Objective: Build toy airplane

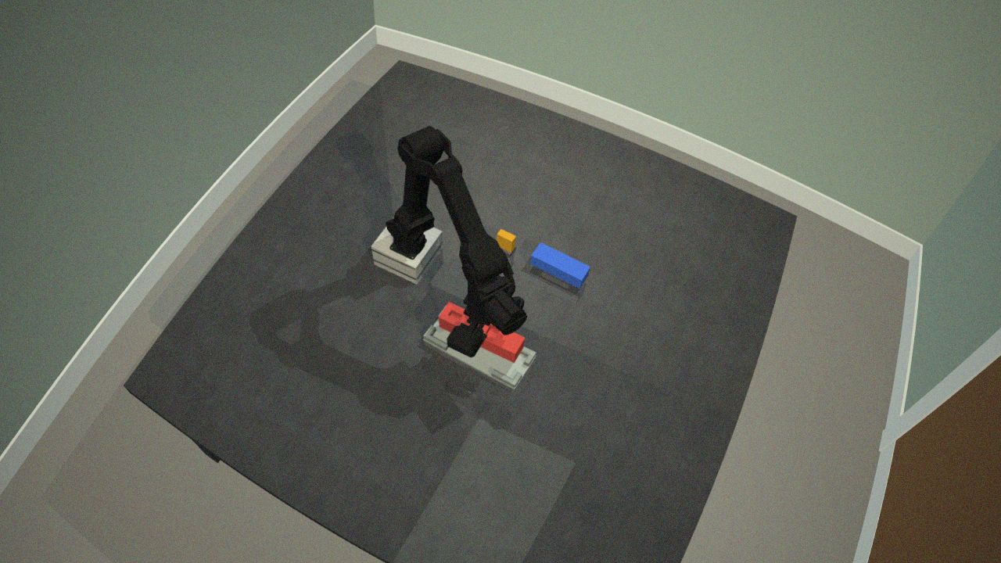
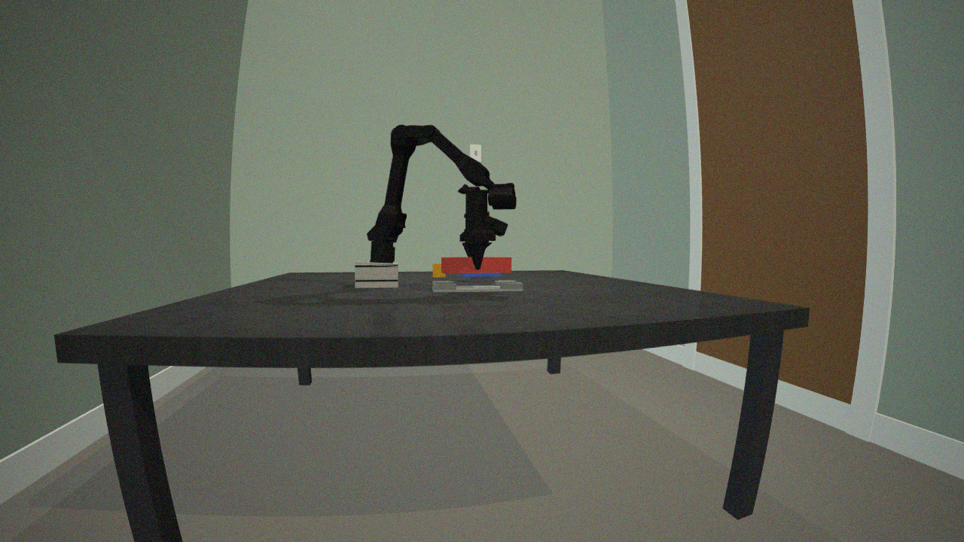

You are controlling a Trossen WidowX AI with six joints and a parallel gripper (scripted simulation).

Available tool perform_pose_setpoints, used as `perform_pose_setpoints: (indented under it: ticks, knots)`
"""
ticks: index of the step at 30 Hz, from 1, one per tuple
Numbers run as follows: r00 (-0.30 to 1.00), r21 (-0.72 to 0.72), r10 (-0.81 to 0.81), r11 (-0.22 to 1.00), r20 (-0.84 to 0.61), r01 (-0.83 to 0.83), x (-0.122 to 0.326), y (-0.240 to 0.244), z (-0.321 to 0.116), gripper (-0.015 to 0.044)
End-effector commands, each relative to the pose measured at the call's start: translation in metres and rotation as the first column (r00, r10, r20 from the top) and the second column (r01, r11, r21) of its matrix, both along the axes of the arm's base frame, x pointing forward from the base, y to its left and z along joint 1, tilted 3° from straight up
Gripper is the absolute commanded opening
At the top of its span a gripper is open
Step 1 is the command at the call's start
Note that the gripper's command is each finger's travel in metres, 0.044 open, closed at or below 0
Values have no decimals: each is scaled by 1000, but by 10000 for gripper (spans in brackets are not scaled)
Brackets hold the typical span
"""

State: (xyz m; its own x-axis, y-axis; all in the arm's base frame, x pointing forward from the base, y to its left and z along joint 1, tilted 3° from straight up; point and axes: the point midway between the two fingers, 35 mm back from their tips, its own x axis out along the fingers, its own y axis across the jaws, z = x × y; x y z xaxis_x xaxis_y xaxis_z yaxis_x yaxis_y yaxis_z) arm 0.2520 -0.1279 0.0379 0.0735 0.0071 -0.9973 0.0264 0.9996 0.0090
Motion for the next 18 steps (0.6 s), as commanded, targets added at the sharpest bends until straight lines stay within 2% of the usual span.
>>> perform_pose_setpoints:
  ticks: [1, 18]
  knots:
    - [1000, 3, 1, 1000, 0, -1, 0, 1, -8, 195]
    - [1000, 1, 4, 1000, -2, -4, 1, 1, -23, 182]
